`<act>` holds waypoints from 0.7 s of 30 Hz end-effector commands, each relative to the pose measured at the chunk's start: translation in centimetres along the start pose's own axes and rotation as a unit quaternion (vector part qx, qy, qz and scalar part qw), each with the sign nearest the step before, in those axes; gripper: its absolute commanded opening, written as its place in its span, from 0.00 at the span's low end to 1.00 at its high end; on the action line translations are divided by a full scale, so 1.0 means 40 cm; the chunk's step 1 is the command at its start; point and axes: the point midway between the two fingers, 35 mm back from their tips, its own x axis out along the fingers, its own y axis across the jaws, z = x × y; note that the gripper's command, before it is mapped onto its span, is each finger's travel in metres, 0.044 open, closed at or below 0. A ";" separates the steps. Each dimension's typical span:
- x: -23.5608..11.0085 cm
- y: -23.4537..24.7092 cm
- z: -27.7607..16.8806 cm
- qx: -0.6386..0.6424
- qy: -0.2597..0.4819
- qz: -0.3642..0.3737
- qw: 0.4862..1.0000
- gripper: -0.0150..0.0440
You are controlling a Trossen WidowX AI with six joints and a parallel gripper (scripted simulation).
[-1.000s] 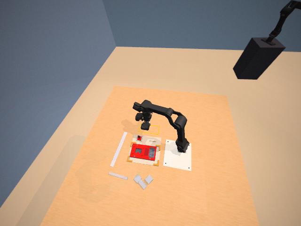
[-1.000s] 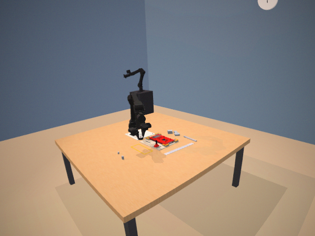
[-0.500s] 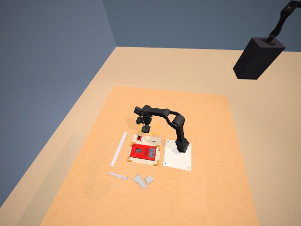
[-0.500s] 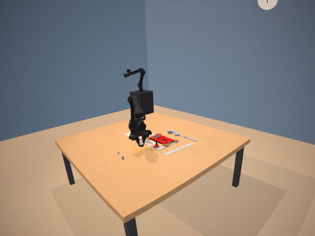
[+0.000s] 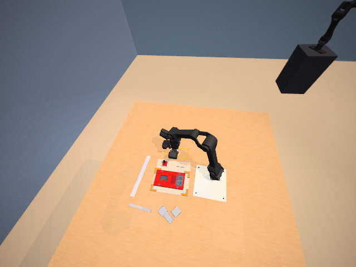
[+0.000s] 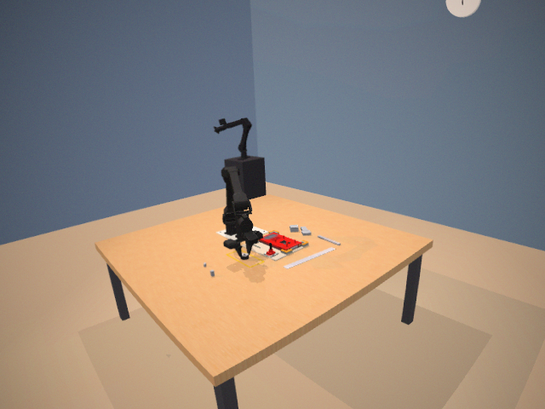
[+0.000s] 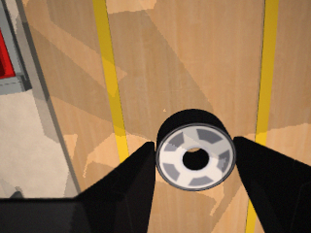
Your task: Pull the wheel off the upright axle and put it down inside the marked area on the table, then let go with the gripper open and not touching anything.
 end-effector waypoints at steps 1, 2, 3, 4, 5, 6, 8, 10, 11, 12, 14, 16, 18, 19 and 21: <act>0.000 0.000 0.000 0.000 0.000 0.000 1.000 0.48; 0.000 0.000 0.000 0.000 0.000 0.000 1.000 0.52; 0.000 0.000 0.000 0.000 0.000 0.000 1.000 0.57; 0.000 0.000 0.000 0.000 0.000 0.000 1.000 0.61; 0.000 0.000 0.000 0.000 0.000 0.000 1.000 0.65; 0.000 0.000 0.000 0.000 0.000 0.000 1.000 0.70; -0.017 -0.001 0.002 0.000 0.000 0.000 1.000 0.76; -0.054 -0.002 0.004 -0.001 0.002 0.000 1.000 0.76; -0.077 -0.002 0.005 -0.001 0.002 0.000 1.000 0.76; -0.103 -0.002 0.005 -0.001 0.003 0.000 1.000 0.76; -0.145 0.000 0.002 -0.001 0.004 0.000 1.000 0.76; -0.151 0.000 0.002 -0.001 0.004 0.000 1.000 0.76; -0.151 0.000 0.002 -0.001 0.004 0.000 1.000 0.76; -0.138 0.001 0.002 0.000 -0.002 -0.001 1.000 0.81; -0.163 0.014 -0.029 0.000 0.000 -0.001 1.000 0.90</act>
